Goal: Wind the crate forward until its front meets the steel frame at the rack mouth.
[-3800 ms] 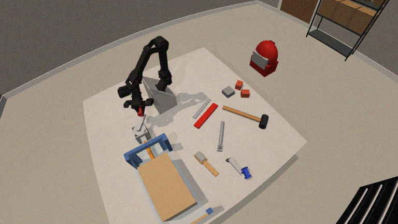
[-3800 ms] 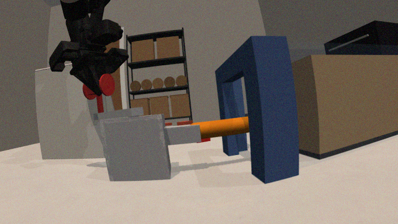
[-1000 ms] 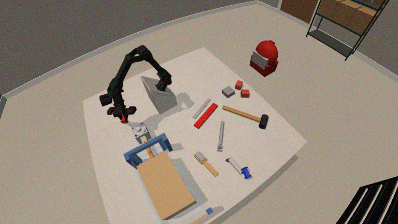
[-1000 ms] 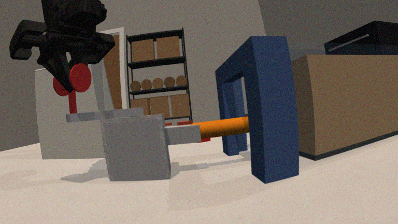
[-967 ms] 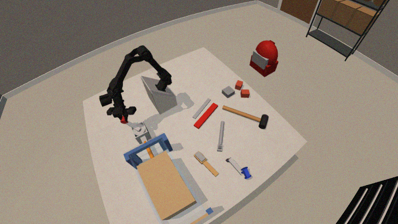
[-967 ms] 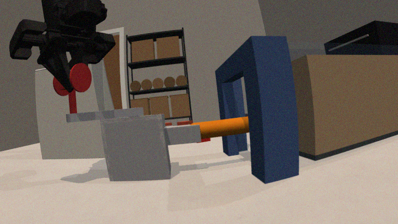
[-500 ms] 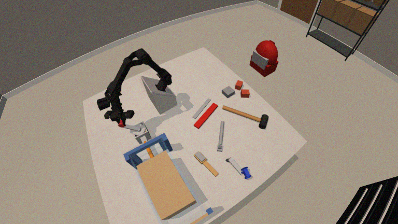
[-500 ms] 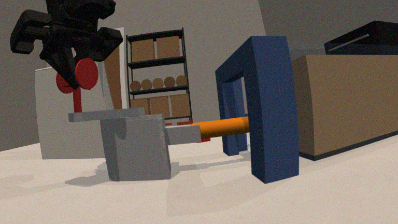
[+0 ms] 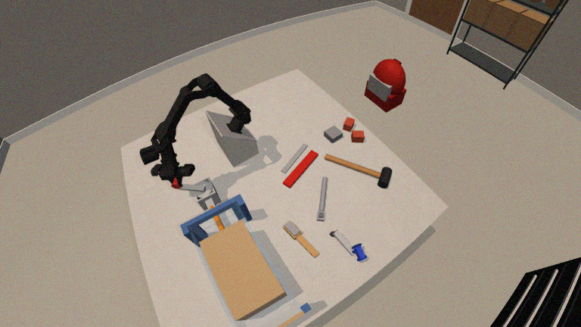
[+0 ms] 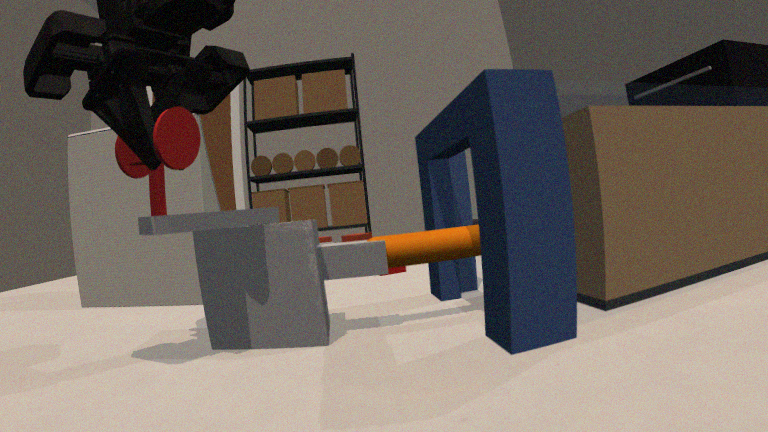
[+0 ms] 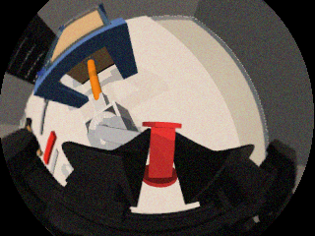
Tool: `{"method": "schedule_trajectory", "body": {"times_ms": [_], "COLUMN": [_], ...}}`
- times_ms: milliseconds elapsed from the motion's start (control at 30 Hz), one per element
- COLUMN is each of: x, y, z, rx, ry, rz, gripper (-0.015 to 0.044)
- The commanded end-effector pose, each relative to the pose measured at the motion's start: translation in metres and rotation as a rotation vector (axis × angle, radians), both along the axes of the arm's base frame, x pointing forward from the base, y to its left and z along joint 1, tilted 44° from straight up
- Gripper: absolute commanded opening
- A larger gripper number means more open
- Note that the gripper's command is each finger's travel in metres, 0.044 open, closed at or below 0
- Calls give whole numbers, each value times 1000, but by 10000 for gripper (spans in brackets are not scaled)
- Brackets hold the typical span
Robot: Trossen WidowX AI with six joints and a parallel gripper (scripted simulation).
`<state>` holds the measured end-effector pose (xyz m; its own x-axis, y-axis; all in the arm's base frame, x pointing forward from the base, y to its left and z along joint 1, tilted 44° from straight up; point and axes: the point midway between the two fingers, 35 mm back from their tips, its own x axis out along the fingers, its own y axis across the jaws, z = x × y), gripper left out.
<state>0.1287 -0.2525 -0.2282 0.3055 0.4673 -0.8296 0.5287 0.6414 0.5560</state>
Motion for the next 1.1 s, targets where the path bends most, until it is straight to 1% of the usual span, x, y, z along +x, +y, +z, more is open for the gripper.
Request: {"method": "schedule_trajectory", "body": {"times_ms": [0, 1067], "x": [20, 67], "y": [-5, -7], "z": [-6, -11], "rx": [-15, -15], "ry": [-30, -35], "rz": [12, 12], "gripper": [0, 0]}}
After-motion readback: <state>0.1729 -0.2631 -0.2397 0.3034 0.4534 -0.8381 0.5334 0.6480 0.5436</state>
